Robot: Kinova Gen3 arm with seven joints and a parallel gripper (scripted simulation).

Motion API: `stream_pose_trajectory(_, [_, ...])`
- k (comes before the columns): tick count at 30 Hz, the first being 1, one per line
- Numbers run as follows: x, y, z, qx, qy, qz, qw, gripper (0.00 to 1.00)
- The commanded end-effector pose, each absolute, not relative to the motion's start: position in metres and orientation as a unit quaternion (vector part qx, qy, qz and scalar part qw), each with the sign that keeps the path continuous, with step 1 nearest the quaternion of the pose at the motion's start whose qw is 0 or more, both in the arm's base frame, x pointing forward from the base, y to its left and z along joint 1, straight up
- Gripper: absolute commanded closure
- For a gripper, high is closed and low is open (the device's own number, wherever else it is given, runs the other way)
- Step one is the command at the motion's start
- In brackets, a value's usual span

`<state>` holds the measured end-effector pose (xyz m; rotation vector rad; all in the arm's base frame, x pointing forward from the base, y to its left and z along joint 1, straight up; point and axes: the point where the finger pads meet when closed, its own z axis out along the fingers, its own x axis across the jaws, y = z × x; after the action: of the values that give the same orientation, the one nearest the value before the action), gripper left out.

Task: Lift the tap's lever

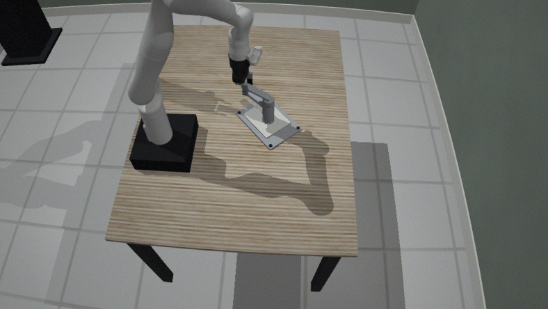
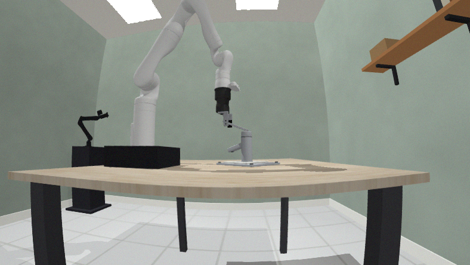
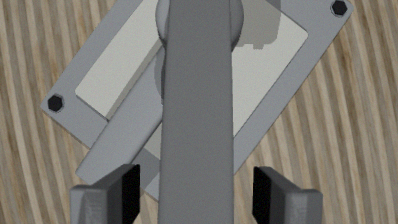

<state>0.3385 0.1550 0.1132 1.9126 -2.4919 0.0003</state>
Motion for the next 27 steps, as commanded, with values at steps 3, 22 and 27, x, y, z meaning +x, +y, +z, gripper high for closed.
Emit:
stream_pose_trajectory(3, [0.3389, 0.1552, 0.1137, 0.609, -0.793, 0.0, -0.001, 0.0])
stream_pose_trajectory(22, [0.3389, 0.1552, 0.1178, 0.609, -0.793, 0.0, -0.001, 0.0])
stream_pose_trajectory(27, [0.3389, 0.1552, 0.1223, 0.609, -0.793, 0.0, -0.001, 0.0])
